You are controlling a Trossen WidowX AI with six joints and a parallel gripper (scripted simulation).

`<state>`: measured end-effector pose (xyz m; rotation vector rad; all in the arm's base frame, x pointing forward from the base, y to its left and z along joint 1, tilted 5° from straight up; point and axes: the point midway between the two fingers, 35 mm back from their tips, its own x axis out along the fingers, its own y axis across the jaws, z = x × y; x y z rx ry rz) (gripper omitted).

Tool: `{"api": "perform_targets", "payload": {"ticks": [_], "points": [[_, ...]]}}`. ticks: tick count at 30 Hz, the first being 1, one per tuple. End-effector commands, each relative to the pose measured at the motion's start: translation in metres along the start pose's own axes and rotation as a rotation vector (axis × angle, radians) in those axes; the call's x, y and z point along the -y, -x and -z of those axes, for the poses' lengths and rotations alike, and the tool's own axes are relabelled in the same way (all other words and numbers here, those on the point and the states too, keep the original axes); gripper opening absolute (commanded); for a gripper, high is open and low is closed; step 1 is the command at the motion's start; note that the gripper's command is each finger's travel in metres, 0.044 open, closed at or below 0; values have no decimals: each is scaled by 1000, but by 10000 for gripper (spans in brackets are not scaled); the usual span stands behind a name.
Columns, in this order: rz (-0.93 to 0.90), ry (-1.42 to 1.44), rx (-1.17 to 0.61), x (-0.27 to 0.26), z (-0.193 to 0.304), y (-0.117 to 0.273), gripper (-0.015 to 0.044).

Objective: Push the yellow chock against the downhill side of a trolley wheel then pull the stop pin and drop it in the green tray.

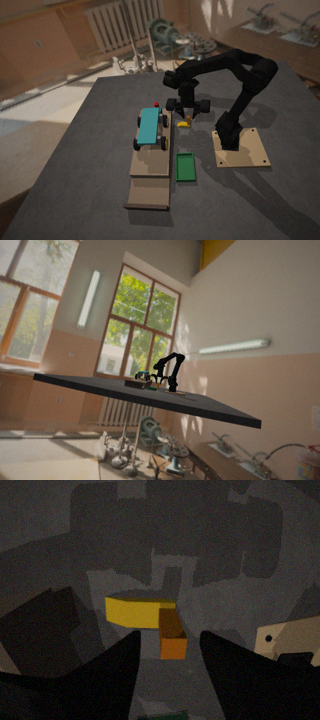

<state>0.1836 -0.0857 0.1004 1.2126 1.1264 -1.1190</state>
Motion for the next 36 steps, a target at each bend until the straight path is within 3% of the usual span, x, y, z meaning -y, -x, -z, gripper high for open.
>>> {"api": "perform_targets", "payload": {"ticks": [1,20,24,36], "points": [[4,-4,-5,0,1,-3,190],[4,-4,-6,0,1,-28,190],[-2,2,1,0,0,-24,85],[0,1,-1,0,0,-18,0]]}}
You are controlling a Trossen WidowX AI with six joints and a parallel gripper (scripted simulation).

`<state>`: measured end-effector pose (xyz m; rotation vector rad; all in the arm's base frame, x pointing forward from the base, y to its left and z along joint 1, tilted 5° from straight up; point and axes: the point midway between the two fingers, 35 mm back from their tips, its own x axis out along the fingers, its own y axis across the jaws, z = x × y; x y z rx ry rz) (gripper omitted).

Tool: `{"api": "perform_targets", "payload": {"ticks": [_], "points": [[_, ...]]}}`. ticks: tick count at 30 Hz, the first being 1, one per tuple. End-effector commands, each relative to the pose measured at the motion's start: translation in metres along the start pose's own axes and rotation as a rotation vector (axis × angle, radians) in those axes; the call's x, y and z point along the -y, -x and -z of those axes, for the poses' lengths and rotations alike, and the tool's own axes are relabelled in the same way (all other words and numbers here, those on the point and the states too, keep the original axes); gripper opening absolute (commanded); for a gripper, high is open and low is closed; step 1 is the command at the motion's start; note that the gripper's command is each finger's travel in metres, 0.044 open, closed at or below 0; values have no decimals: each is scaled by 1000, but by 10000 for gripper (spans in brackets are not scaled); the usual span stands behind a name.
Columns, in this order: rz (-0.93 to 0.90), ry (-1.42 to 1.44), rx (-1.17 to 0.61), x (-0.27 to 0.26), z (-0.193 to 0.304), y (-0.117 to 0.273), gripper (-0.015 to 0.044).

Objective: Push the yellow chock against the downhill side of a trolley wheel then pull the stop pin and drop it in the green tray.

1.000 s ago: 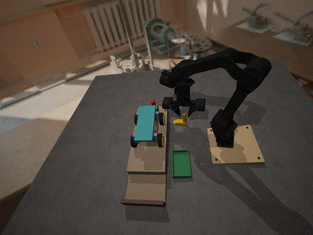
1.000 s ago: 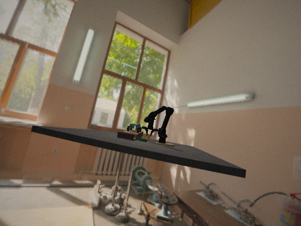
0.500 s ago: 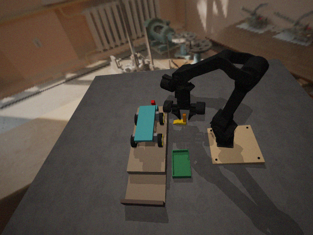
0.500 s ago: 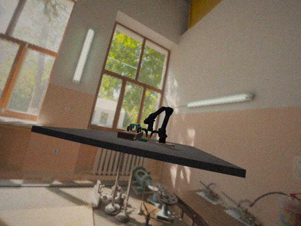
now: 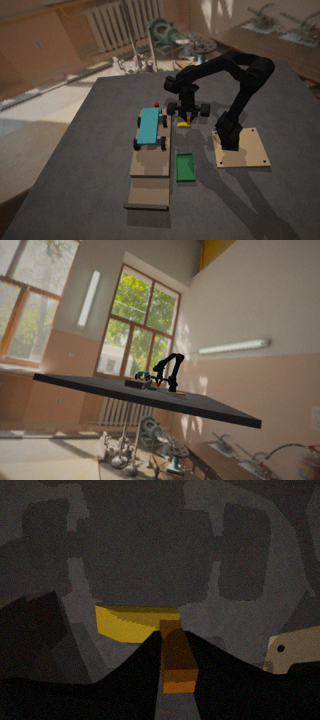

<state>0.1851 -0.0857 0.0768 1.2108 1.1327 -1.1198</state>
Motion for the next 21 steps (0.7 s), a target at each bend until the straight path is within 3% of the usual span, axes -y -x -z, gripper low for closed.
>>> {"api": "perform_targets", "payload": {"ticks": [1,21], "points": [[-4,-3,0,-1,-1,9,0],[0,-6,-3,5,1,76,0]]}}
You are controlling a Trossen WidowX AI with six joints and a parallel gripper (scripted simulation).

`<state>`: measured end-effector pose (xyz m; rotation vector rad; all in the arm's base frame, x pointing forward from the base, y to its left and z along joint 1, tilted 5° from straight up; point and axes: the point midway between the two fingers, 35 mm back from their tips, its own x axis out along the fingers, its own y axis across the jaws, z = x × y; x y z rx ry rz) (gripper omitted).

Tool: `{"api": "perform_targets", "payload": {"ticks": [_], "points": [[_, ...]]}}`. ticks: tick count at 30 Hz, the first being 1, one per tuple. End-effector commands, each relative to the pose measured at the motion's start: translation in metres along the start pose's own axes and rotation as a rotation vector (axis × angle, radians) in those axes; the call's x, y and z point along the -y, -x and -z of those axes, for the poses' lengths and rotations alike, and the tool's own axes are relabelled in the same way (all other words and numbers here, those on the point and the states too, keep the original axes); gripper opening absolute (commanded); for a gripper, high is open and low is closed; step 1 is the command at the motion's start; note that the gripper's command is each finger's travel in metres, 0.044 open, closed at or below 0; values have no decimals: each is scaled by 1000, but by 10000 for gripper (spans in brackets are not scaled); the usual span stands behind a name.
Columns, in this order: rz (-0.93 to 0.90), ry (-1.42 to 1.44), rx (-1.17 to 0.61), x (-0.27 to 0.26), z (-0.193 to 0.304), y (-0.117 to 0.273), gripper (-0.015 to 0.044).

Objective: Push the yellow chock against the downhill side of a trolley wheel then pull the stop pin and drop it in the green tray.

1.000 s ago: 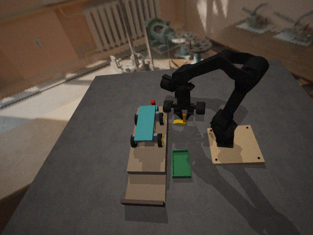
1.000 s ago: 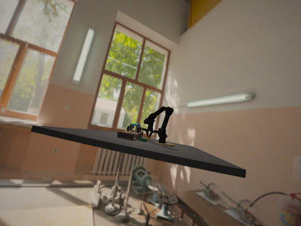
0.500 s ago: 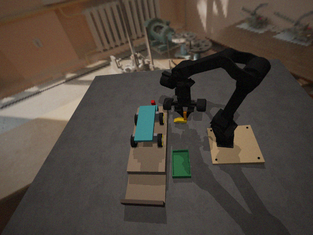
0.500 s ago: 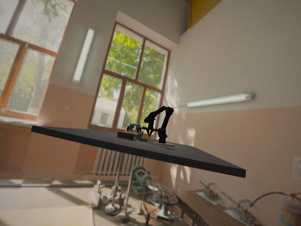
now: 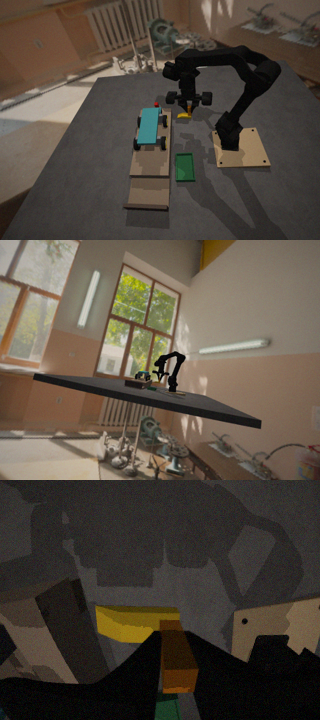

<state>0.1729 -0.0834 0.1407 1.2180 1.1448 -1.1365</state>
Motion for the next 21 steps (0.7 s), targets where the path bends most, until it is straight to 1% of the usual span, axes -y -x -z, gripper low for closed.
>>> {"api": "perform_targets", "payload": {"ticks": [1,21], "points": [[-16,6,5,-1,0,14,0],[-27,6,11,-4,0,79,0]]}}
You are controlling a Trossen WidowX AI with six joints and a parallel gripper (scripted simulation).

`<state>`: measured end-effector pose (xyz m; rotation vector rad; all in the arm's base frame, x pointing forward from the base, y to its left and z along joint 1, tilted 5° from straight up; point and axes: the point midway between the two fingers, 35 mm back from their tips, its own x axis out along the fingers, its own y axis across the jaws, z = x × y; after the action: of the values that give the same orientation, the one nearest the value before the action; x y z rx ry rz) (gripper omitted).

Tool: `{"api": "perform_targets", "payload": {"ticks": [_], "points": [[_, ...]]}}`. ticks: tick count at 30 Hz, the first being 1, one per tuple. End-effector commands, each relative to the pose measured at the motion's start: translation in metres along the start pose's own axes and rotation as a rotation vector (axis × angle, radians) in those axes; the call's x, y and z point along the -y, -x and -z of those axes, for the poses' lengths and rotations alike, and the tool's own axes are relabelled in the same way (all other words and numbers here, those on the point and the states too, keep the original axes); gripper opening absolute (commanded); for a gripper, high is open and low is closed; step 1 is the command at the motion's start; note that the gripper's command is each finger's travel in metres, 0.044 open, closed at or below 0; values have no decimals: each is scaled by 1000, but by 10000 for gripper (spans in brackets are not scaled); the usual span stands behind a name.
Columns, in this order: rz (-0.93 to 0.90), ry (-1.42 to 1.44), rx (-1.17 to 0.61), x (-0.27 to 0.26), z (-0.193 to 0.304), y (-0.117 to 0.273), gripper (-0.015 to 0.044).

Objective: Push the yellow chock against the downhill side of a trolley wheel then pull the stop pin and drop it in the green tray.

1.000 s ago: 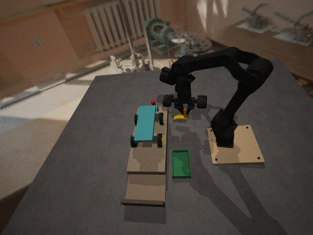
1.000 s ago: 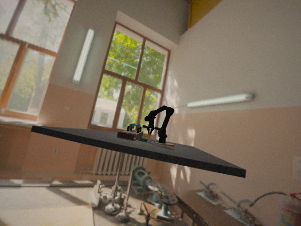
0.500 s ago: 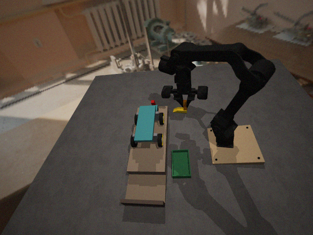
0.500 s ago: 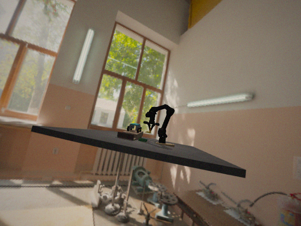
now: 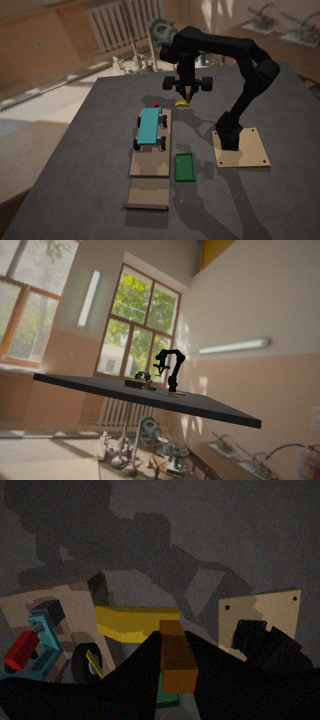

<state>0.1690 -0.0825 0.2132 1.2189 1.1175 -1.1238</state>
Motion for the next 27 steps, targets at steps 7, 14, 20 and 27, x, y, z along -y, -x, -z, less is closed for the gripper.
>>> {"api": "perform_targets", "payload": {"ticks": [7,14,20,27], "points": [[-5,11,-1,-2,0,8,0],[-5,216,-1,-2,0,8,0],[-6,419,-1,-2,0,8,0],[-6,654,-1,-2,0,8,0]]}}
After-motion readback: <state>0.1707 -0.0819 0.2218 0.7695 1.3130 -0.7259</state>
